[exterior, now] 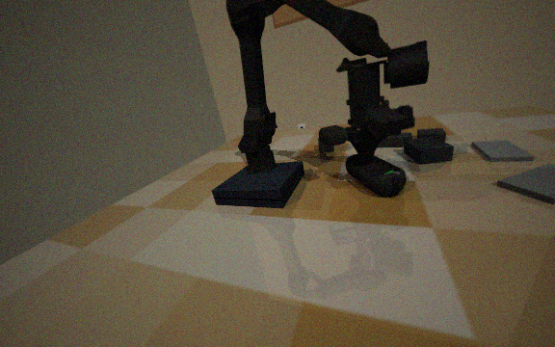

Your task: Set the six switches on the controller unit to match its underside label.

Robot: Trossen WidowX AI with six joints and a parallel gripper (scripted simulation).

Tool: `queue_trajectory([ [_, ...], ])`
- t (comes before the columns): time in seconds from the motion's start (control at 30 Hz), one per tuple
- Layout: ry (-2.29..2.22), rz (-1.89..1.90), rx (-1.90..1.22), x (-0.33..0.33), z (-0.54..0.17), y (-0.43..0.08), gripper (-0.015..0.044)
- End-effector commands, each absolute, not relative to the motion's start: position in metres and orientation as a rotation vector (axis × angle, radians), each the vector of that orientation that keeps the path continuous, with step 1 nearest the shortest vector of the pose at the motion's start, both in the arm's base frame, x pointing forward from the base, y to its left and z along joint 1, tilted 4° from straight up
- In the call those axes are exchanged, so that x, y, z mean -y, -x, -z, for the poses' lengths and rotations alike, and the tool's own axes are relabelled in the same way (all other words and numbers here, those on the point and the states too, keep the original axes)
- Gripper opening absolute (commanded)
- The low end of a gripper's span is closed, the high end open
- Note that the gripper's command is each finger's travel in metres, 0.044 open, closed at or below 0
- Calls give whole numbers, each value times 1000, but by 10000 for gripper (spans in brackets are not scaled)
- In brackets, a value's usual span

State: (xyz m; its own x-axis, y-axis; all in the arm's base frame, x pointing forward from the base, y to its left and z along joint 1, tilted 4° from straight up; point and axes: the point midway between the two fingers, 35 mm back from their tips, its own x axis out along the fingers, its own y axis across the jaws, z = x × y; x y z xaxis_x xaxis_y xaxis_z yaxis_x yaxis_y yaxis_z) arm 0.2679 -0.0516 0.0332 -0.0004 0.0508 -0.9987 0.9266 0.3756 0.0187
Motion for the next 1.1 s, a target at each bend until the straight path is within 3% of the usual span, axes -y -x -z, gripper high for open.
queue_trajectory([
  [0.0, -958, 896, -1402, 51, -31, -266, 0],
  [0.4, -958, 896, -1402, 51, -30, -266, 0],
  [0.73, -958, 896, -1402, 54, -76, -266, 0],
  [1.07, -955, 897, -1399, 91, -74, -281, 0],
])
